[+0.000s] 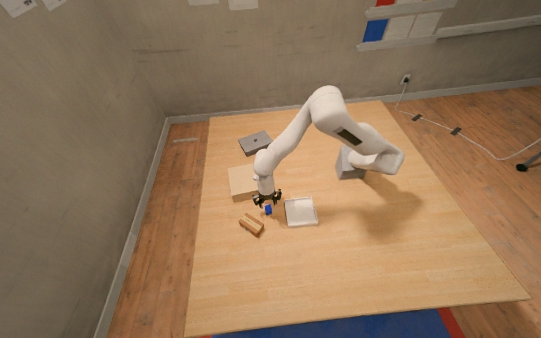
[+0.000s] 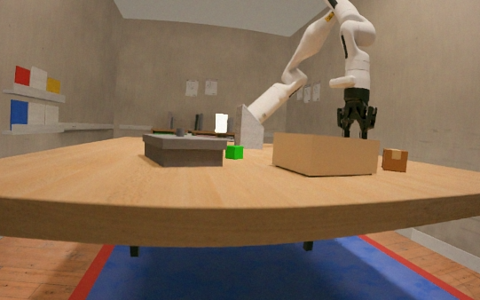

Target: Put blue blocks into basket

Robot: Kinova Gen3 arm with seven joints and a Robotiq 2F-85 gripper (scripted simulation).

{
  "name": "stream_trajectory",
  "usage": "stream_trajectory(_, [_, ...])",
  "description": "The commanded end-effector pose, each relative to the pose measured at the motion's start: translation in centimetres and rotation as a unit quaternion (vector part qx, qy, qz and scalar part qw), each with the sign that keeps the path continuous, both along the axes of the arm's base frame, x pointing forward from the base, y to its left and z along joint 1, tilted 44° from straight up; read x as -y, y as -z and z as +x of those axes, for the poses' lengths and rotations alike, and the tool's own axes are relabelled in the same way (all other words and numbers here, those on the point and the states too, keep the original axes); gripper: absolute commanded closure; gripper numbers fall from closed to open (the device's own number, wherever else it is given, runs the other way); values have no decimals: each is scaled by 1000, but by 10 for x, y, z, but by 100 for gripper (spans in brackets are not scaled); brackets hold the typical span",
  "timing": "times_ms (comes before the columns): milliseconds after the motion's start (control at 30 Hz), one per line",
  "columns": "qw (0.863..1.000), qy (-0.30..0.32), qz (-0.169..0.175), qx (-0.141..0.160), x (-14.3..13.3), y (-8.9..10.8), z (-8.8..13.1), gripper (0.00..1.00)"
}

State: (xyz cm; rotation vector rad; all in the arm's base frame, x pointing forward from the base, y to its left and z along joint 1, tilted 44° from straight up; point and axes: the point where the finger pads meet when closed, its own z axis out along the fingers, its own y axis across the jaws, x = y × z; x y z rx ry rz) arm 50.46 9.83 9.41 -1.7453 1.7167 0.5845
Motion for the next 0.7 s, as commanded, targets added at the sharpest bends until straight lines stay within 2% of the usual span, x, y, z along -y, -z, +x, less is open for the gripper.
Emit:
stream_trajectory(0, [1000,1,0,1,-3,3,1,31])
stream_trajectory(667, [1000,1,0,1,-7,8,2,31])
